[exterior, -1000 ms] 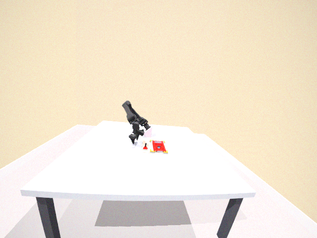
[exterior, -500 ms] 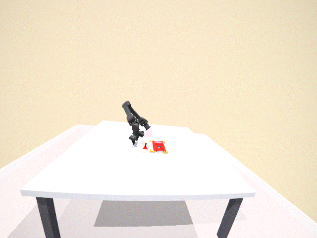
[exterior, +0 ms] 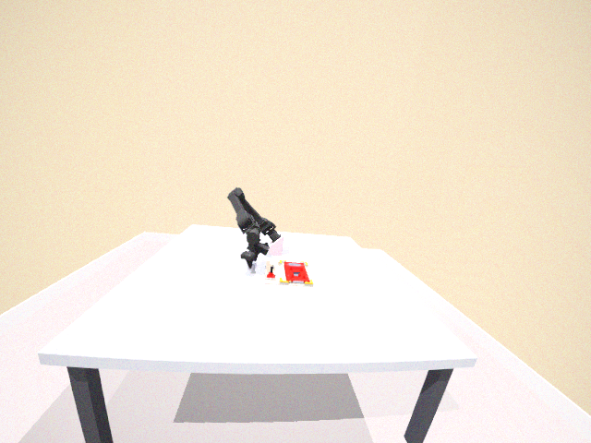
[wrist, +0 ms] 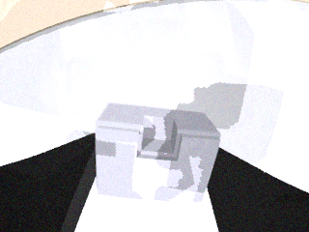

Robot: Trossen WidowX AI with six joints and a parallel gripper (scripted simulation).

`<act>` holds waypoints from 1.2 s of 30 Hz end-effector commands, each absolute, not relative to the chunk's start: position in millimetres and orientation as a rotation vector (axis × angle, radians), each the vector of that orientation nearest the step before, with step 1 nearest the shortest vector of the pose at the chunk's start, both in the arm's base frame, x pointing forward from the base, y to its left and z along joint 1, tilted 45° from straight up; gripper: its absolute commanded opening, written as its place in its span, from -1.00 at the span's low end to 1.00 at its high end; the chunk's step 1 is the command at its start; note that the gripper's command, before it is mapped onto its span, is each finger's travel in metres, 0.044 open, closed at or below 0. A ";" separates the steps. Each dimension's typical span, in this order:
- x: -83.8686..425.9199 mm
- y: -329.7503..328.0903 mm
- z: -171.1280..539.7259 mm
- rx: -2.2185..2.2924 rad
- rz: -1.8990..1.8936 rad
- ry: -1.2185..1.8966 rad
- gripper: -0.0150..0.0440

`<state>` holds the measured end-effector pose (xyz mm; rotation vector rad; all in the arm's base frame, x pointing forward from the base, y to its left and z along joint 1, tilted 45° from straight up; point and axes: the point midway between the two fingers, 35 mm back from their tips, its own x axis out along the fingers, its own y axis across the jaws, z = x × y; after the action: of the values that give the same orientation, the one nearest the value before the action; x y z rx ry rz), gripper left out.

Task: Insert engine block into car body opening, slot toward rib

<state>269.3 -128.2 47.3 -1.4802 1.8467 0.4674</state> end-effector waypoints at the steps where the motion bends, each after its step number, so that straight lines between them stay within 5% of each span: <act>1: 274.8 -120.7 55.0 -1.485 0.459 1.835 -0.49; 36: 277.8 -45.3 132.6 -1.484 0.461 1.838 -0.49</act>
<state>277.9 -50.9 127.0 -1.4897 1.8447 0.4631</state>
